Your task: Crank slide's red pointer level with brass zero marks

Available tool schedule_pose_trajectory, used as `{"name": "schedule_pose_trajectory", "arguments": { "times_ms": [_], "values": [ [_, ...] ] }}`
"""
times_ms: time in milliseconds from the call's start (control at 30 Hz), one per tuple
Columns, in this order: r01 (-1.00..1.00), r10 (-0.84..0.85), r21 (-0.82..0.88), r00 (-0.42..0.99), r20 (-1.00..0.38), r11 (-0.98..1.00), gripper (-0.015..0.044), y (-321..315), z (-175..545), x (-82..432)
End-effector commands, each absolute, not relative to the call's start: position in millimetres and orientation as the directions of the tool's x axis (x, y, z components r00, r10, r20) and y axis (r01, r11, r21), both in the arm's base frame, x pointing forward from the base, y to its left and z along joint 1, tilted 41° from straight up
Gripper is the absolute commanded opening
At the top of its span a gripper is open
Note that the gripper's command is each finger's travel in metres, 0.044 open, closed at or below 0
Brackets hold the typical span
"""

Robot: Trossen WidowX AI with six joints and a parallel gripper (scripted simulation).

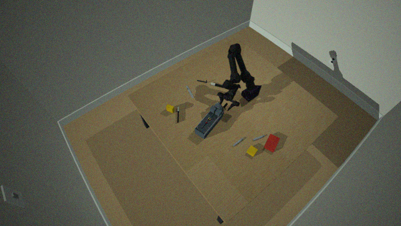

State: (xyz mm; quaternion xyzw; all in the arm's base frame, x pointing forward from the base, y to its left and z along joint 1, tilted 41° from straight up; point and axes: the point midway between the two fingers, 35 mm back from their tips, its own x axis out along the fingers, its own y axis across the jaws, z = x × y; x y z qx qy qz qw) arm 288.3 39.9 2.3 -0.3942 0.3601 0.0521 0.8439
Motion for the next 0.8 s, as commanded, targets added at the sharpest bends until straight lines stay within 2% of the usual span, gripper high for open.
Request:
{"name": "schedule_pose_trajectory", "arguments": {
  "times_ms": [0,333,767],
  "values": [
    [-0.380,-0.196,-0.627,0.729,-0.655,0.680,0.0256,39.1,-1.0,287.1],
    [-0.380,-0.196,-0.627,0.729,-0.655,0.680,0.0000,39.1,-1.0,287.1],
    [-0.380,-0.196,-0.627,0.730,-0.655,0.680,0.0000,37.3,-1.1,288.3]
  ]
}}
